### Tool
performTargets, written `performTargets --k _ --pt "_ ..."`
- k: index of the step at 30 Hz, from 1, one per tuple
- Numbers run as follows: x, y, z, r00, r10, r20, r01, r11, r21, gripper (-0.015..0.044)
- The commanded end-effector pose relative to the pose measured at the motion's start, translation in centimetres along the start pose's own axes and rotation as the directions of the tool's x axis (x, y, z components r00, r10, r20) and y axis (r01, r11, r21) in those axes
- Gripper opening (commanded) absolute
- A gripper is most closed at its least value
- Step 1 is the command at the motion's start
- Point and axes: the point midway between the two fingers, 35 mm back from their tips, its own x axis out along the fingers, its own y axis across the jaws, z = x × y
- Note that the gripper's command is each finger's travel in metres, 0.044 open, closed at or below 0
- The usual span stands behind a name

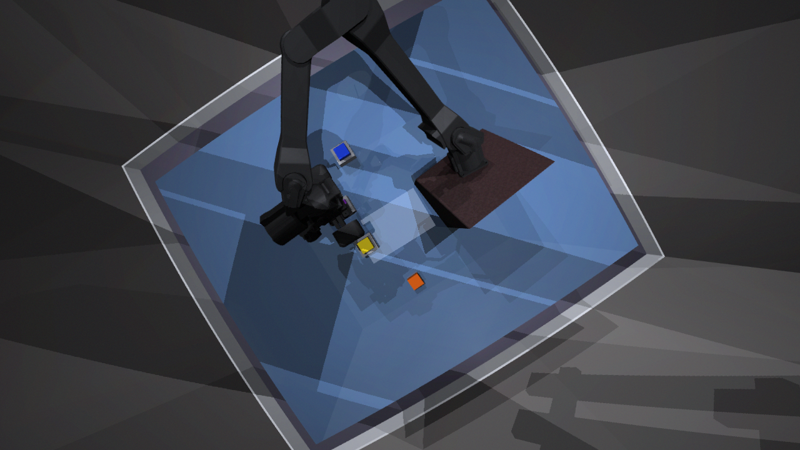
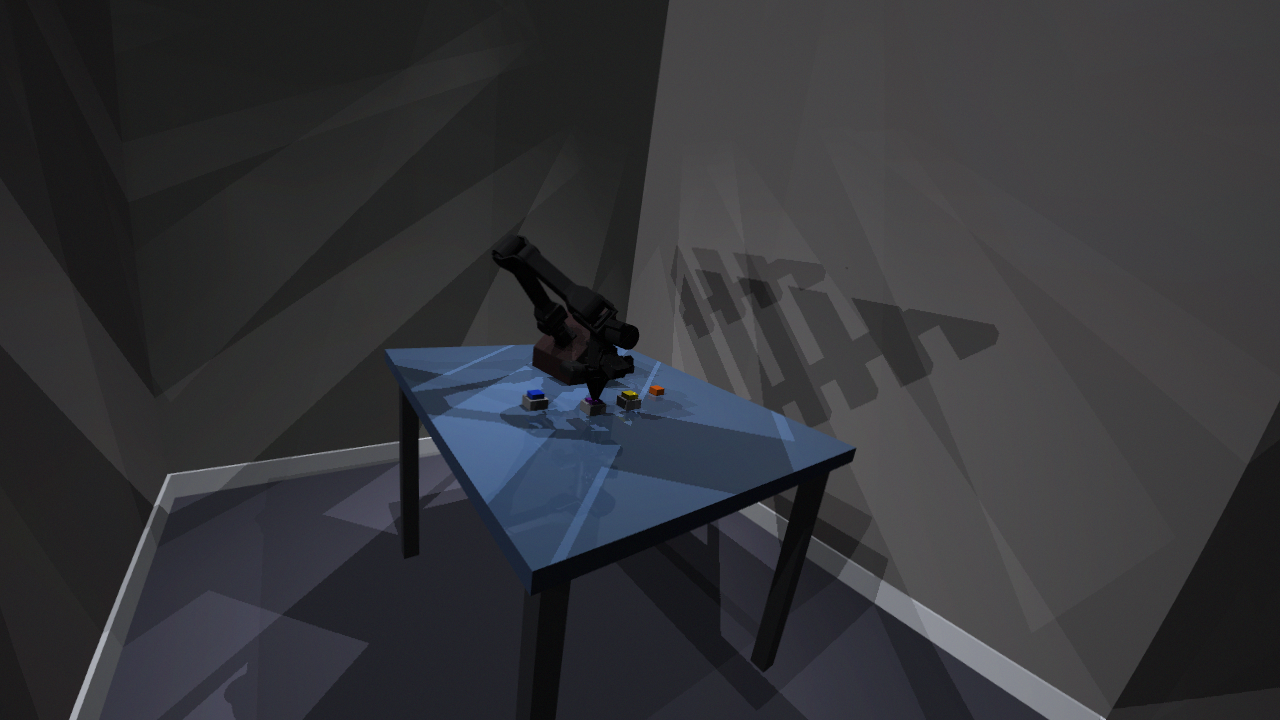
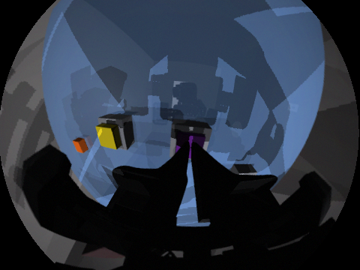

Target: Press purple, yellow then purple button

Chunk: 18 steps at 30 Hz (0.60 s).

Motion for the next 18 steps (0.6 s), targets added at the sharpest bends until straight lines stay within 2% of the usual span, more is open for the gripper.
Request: performTargets --k 1,4,7,11,13,18 --pt "0.3 0.0 -0.3 1.0 -0.004 -0.011 0.004 1.0 -0.008 0.002" --pt "-0.2 0.0 0.0 1.0 0.0 -0.001 0.0 1.0 -0.001 0.002" --pt "-2.9 0.0 -0.2 1.0 -0.002 -0.01 0.002 1.0 -0.007 0.002" --pt "-3.2 0.0 -0.3 1.0 -0.002 -0.011 0.002 1.0 -0.008 0.002" --pt "-3.5 1.3 0.0 1.0 0.011 -0.007 -0.012 1.0 -0.011 0.0072" --pt "-6.3 10.8 0.0 0.996 0.084 -0.006 -0.085 0.996 -0.033 0.0204"
